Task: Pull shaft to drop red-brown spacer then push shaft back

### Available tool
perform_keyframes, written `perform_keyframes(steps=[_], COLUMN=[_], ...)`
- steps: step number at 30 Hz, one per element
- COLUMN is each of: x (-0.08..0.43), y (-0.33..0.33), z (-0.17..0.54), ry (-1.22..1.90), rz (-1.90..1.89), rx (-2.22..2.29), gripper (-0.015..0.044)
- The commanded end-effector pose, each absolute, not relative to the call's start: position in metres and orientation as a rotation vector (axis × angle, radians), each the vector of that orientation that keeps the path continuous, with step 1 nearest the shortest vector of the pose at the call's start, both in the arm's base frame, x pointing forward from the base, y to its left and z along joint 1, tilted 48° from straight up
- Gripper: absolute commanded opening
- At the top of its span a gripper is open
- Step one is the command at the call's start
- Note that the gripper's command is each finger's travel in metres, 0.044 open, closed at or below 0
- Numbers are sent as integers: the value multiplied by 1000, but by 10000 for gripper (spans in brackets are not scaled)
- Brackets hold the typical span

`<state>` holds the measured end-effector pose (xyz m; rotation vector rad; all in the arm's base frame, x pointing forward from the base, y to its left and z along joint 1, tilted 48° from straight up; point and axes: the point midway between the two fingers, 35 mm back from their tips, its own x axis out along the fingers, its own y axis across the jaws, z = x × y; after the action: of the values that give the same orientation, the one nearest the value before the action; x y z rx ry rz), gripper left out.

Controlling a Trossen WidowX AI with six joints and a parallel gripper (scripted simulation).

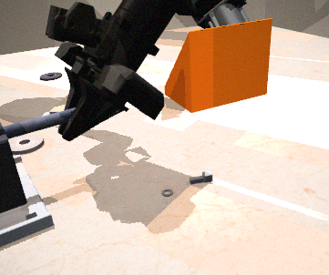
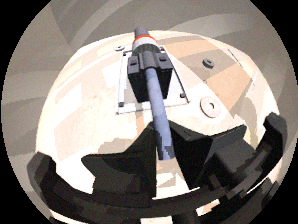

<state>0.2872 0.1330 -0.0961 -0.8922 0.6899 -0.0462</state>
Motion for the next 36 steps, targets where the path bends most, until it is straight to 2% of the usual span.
perform_keyframes(steps=[1,36], x=[287,284], y=[132,132], z=[-96,-95], ry=[688,689], rz=[-51,-51], rx=[-889,-889], gripper=[0,0])
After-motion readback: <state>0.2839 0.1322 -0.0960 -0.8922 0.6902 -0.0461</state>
